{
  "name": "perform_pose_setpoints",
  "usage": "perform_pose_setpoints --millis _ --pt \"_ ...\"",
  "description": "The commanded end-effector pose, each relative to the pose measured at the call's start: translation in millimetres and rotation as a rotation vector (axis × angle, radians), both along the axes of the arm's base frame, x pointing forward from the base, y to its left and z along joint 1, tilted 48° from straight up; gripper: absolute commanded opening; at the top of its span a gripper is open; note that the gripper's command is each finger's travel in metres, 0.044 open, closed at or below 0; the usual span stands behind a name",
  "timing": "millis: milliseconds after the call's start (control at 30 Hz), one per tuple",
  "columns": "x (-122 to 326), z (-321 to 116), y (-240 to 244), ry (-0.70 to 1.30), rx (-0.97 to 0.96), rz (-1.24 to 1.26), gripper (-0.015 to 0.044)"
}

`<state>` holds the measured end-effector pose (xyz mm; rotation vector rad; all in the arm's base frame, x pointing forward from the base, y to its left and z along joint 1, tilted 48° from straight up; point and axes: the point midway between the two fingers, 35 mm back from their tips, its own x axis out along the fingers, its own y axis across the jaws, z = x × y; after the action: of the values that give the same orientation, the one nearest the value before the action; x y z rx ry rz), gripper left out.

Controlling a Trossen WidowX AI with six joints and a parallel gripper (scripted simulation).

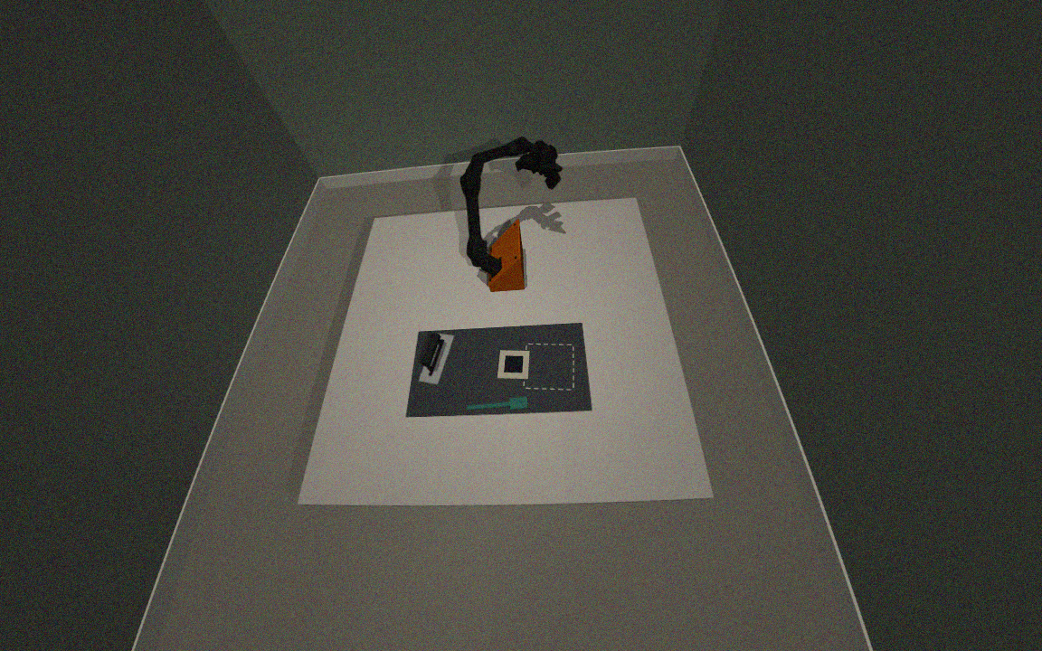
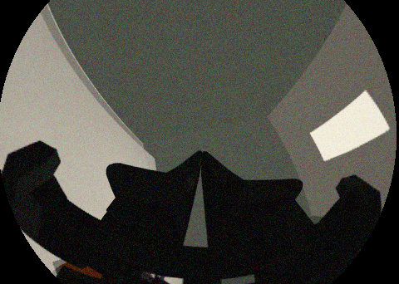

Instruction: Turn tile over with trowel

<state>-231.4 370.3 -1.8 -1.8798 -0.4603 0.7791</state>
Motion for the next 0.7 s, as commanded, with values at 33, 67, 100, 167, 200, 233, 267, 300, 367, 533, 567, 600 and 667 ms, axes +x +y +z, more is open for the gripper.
perform_pose_setpoints --millis 33,67,100,167,200,233,267,300,367,533,567,600,667 --pt "0.0 0.0 0.0 0.0 0.0 0.0 0.0" --pt "0.0 0.0 0.0 0.0 0.0 0.0 0.0" --pt "0.0 0.0 0.0 0.0 0.0 0.0 0.0" --pt "0.0 0.0 0.0 0.0 0.0 0.0 0.0026" --pt "0.0 0.0 0.0 0.0 0.0 0.0 0.0052" --pt "0.0 0.0 0.0 0.0 0.0 0.0 0.0079" --pt "0.0 0.0 0.0 0.0 0.0 0.0 0.01" --pt "0.0 0.0 0.0 0.0 0.0 0.0 0.01" --pt "0.0 0.0 0.0 0.0 0.0 0.0 0.01" --pt "0.0 0.0 0.0 0.0 0.0 0.0 0.01" --pt "0.0 0.0 0.0 0.0 0.0 0.0 0.01" --pt "0.0 0.0 0.0 0.0 0.0 0.0 0.01" --pt "0.0 0.0 0.0 0.0 0.0 0.0 0.01"
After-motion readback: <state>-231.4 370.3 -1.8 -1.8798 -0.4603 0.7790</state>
